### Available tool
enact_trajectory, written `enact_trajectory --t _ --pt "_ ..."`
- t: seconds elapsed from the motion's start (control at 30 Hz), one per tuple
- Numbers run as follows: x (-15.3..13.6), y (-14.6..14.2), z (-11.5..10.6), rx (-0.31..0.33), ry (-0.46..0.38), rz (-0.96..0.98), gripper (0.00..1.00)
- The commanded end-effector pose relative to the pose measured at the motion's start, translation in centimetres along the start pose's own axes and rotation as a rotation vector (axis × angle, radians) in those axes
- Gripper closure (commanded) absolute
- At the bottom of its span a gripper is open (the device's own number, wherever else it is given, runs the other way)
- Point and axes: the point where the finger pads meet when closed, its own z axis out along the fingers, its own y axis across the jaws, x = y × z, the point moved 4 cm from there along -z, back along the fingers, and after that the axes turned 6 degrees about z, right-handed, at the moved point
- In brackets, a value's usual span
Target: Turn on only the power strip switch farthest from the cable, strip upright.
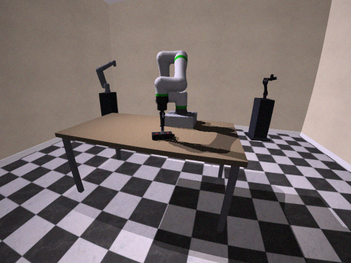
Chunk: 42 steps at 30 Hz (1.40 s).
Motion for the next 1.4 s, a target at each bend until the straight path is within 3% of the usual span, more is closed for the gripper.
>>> enact_trajectory --t 0.0,0.43,1.2,1.23,1.37 --pt "0.0 0.0 -0.3 0.0 0.0 0.0 1.0" --pt "0.0 0.0 -3.5 0.0 0.0 0.0 1.0" --pt "0.0 0.0 -3.7 0.0 0.0 0.0 1.0" --pt "0.0 0.0 -3.7 0.0 0.0 0.0 0.0" --pt "0.0 0.0 -4.0 0.0 0.0 0.0 0.0"
